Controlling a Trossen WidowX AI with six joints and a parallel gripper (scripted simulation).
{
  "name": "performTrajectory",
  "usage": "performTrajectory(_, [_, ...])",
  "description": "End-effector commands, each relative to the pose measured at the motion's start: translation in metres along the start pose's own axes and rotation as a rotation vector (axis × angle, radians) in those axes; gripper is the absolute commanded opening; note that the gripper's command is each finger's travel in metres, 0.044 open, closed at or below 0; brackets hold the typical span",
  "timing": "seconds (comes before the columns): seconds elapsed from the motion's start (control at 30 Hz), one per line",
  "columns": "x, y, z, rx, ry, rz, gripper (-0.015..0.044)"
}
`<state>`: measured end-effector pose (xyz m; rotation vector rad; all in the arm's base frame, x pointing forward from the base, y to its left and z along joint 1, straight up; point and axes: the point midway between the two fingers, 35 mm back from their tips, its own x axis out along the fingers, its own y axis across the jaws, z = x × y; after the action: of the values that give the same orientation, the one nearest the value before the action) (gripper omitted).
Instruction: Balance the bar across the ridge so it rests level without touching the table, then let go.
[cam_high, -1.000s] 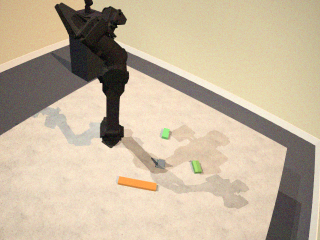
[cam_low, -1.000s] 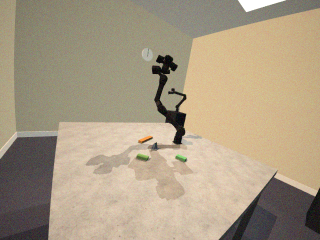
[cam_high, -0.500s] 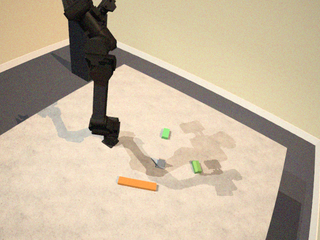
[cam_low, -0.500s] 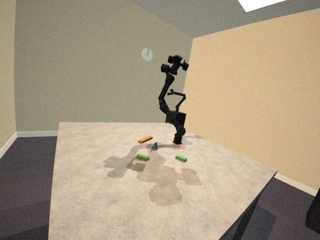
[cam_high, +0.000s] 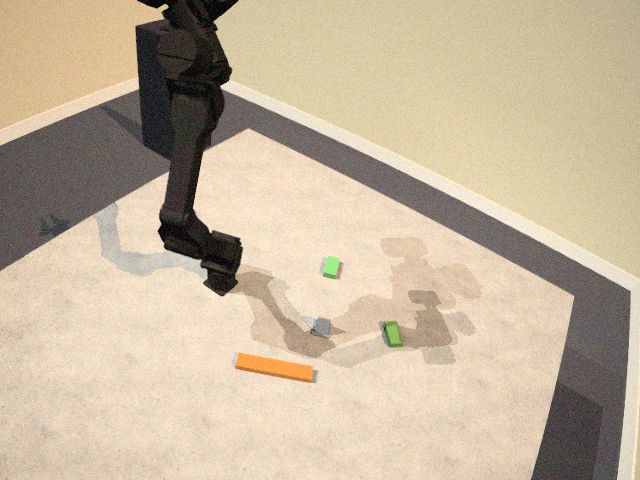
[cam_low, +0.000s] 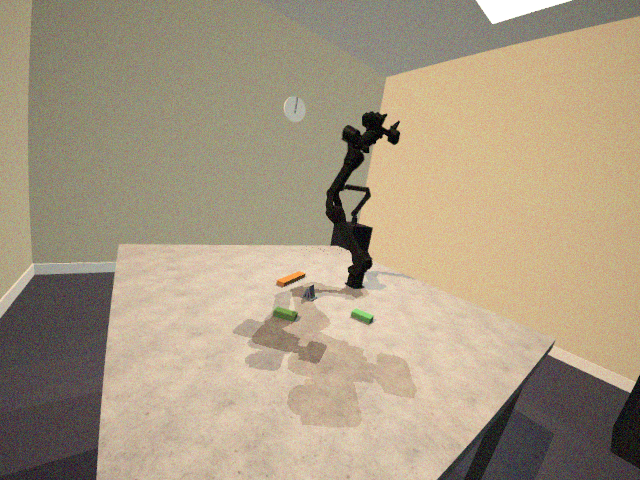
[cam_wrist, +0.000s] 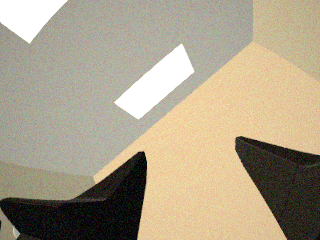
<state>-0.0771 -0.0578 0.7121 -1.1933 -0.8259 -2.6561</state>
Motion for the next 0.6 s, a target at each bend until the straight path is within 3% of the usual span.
performTrajectory(0.0, [0.007,-0.028,0.009,-0.059,-0.043,-0.084,0.0315])
performTrajectory(0.57, [0.0,-0.142,0.058,-0.291,-0.21,-0.462,0.0315])
